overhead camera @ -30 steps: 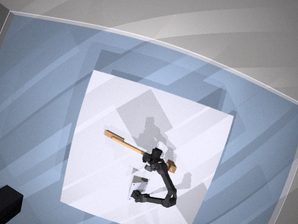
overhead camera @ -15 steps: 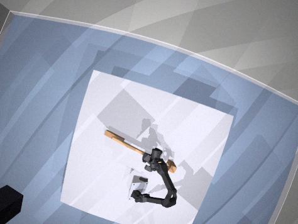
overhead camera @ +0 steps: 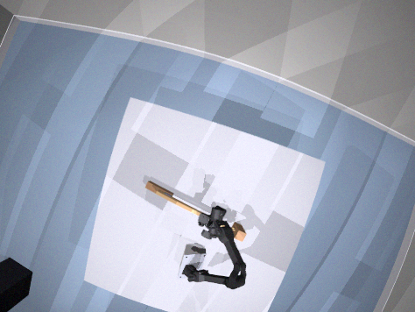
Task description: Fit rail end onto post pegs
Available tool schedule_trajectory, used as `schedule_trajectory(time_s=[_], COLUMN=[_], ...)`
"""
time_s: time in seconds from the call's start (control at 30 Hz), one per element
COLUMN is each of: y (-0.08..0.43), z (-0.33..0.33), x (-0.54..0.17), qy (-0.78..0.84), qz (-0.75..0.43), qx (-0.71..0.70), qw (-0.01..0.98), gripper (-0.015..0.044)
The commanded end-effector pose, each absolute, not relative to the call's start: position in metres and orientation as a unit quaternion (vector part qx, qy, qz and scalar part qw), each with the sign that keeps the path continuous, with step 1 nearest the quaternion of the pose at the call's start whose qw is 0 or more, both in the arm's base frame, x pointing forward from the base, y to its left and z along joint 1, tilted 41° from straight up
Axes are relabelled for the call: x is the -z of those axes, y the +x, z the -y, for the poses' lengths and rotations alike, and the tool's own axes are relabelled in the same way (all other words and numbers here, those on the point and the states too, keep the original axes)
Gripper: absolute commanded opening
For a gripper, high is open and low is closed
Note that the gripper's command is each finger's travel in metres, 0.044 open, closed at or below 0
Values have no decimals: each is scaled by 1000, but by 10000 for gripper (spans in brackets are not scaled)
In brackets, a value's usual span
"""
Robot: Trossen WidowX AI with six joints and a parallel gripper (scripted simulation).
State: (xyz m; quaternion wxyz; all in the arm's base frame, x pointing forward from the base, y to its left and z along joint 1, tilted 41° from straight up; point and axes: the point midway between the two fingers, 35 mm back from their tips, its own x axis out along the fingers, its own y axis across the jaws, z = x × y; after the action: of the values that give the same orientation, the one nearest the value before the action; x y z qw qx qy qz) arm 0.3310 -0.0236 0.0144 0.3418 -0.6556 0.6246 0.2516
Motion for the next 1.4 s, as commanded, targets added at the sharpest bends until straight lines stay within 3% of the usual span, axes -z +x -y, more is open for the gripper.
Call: schedule_trajectory(time_s=[0.0,1.37], y=[334,334], z=[20,19], x=[-15,-15], qy=[-659,-659], qz=[-620,-620], qx=[-253,-253], qw=[344,344], gripper=[0,0])
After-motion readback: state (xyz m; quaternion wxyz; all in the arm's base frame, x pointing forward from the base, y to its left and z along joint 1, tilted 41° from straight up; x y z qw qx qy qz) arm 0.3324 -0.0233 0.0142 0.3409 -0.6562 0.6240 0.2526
